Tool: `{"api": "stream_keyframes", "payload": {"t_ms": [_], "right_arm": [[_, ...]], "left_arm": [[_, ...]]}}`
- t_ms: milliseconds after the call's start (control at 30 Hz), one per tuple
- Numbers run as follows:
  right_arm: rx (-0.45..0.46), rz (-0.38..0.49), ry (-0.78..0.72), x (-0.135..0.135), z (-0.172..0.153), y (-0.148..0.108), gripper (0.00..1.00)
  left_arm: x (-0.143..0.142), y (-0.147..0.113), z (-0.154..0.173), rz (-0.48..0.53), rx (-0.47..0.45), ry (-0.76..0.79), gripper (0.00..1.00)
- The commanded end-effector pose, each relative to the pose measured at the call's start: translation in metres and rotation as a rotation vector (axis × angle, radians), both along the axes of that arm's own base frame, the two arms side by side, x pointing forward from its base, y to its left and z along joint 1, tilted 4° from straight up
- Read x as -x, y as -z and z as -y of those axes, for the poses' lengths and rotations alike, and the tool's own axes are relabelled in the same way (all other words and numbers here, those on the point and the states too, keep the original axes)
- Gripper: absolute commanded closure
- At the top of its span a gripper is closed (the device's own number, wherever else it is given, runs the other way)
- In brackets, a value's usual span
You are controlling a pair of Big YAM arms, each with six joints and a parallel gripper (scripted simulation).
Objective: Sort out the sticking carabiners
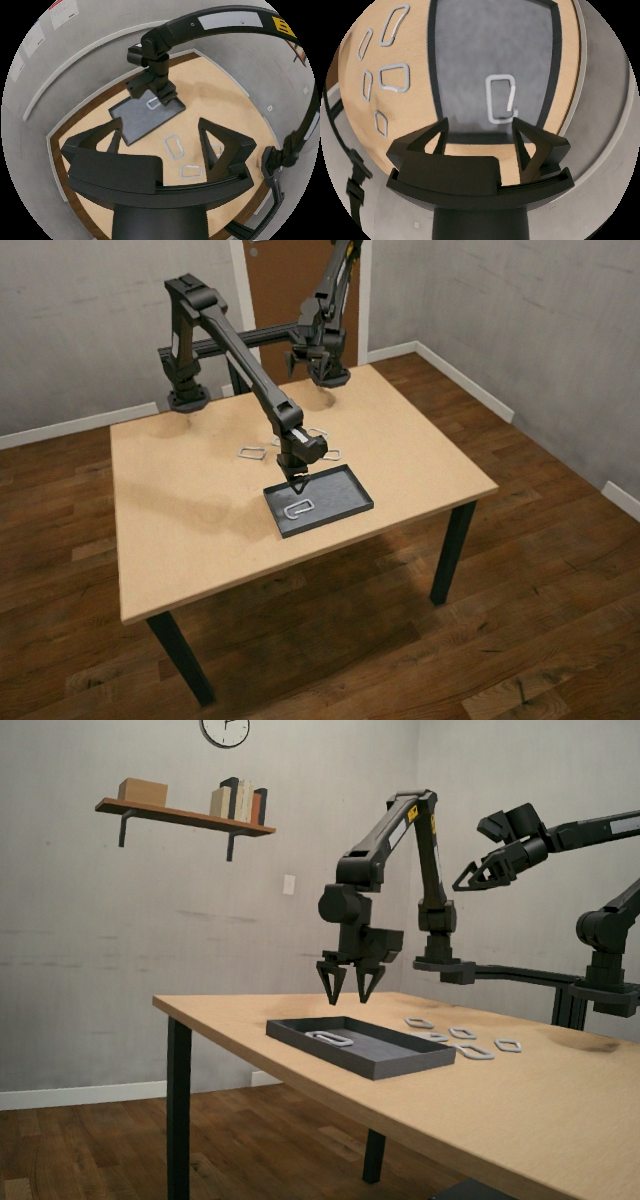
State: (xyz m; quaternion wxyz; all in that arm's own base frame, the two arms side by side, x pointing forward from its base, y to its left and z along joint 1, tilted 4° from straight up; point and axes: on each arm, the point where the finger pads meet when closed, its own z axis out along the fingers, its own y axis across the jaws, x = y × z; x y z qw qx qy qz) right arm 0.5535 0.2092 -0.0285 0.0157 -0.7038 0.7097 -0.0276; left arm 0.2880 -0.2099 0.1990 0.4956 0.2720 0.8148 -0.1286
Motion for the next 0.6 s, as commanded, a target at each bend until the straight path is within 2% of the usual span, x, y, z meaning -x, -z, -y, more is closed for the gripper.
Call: {"api": "stream_keyframes", "payload": {"t_ms": [0,200,267,367,433,567], "right_arm": [[-0.002,0.001,0.001,-0.007,0.006,-0.003,0.18],[0.001,-0.01,0.023,-0.002,0.001,0.005,0.17],[-0.011,0.012,0.061,-0.002,-0.008,-0.007,0.17],[-0.029,0.028,0.208,0.008,-0.01,-0.011,0.17],[-0.029,0.028,0.208,0.008,-0.01,-0.011,0.17],[-0.052,0.037,0.437,0.025,-0.02,-0.007,0.17]], "left_arm": [[-0.002,-0.003,0.0,-0.001,0.012,-0.009,0.0],[-0.006,-0.001,-0.002,-0.008,0.019,-0.027,0.0],[-0.015,-0.019,0.0,0.016,0.037,-0.037,0.0],[-0.034,-0.017,-0.012,0.006,0.021,-0.081,0.0],[-0.034,-0.017,-0.012,0.006,0.021,-0.081,0.0],[-0.073,-0.011,-0.043,-0.03,0.004,-0.193,0.0]]}}
